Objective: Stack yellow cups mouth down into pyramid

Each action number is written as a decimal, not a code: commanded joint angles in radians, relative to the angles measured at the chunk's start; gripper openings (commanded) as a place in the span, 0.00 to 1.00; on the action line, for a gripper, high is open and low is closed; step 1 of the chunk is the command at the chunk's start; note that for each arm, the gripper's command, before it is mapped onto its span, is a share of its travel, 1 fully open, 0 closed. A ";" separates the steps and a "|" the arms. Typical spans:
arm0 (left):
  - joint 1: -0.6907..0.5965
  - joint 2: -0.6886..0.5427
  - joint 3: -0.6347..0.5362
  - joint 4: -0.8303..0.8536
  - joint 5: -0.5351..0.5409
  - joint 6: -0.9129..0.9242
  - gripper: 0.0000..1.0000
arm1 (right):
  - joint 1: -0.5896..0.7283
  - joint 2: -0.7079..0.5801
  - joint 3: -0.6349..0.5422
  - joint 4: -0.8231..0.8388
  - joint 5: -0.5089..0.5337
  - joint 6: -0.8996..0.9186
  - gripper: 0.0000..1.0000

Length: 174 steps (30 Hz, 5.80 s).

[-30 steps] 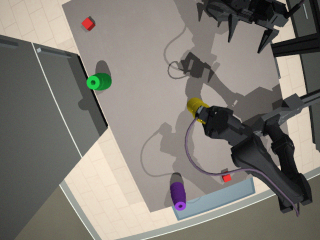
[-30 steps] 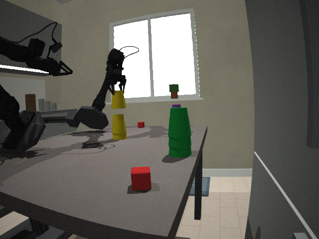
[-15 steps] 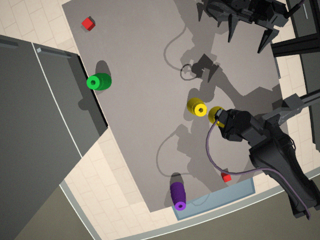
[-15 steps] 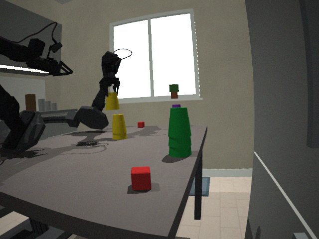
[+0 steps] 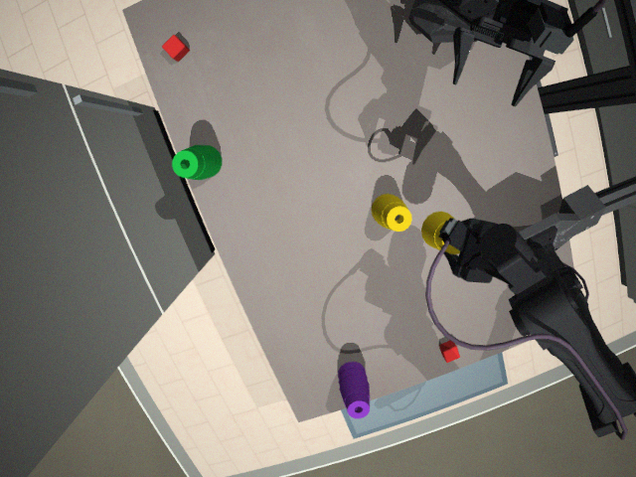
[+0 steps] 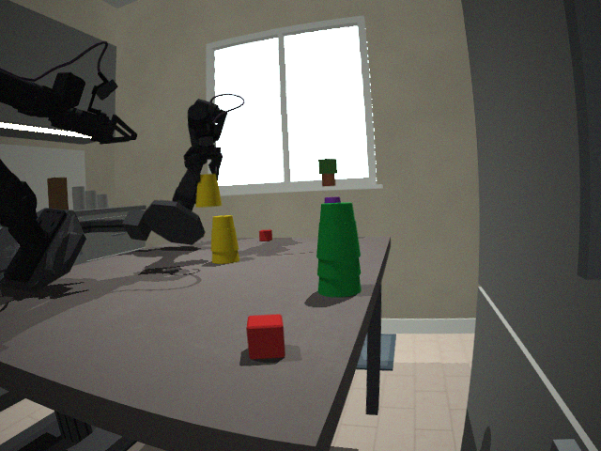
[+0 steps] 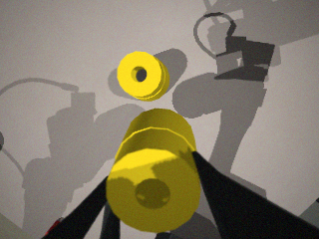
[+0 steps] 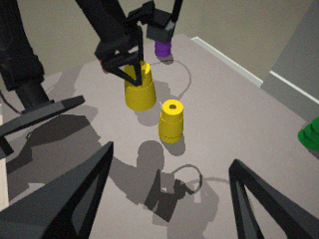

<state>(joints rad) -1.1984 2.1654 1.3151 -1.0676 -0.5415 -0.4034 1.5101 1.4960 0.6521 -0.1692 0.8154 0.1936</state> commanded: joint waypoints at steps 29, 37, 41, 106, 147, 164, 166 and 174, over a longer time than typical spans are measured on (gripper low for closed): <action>0.028 -0.020 -0.106 0.117 -0.018 0.033 0.00 | 0.013 -0.022 -0.001 0.012 0.010 -0.006 1.00; 0.051 -0.020 -0.178 0.200 -0.025 0.057 0.00 | 0.013 -0.022 -0.001 0.012 0.010 -0.006 1.00; 0.064 -0.010 -0.215 0.247 -0.029 0.072 0.00 | 0.013 -0.022 -0.001 0.012 0.010 -0.006 1.00; 0.167 0.053 -0.428 0.581 -0.057 0.193 0.00 | 0.013 -0.022 -0.001 0.012 0.010 -0.006 1.00; 0.203 0.082 -0.483 0.688 -0.066 0.235 0.00 | 0.013 -0.022 -0.001 0.012 0.010 -0.006 1.00; 0.218 0.097 -0.500 0.730 -0.069 0.253 0.00 | 0.013 -0.022 -0.001 0.012 0.010 -0.006 1.00; 0.215 0.098 -0.500 0.731 -0.069 0.253 0.00 | 0.013 -0.022 -0.001 0.012 0.010 -0.006 1.00; 0.220 0.099 -0.502 0.737 -0.069 0.253 0.11 | 0.013 -0.022 -0.001 0.012 0.010 -0.006 1.00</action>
<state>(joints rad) -0.9833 2.2509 0.8268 -0.3481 -0.5968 -0.1558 1.5101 1.4960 0.6521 -0.1692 0.8154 0.1936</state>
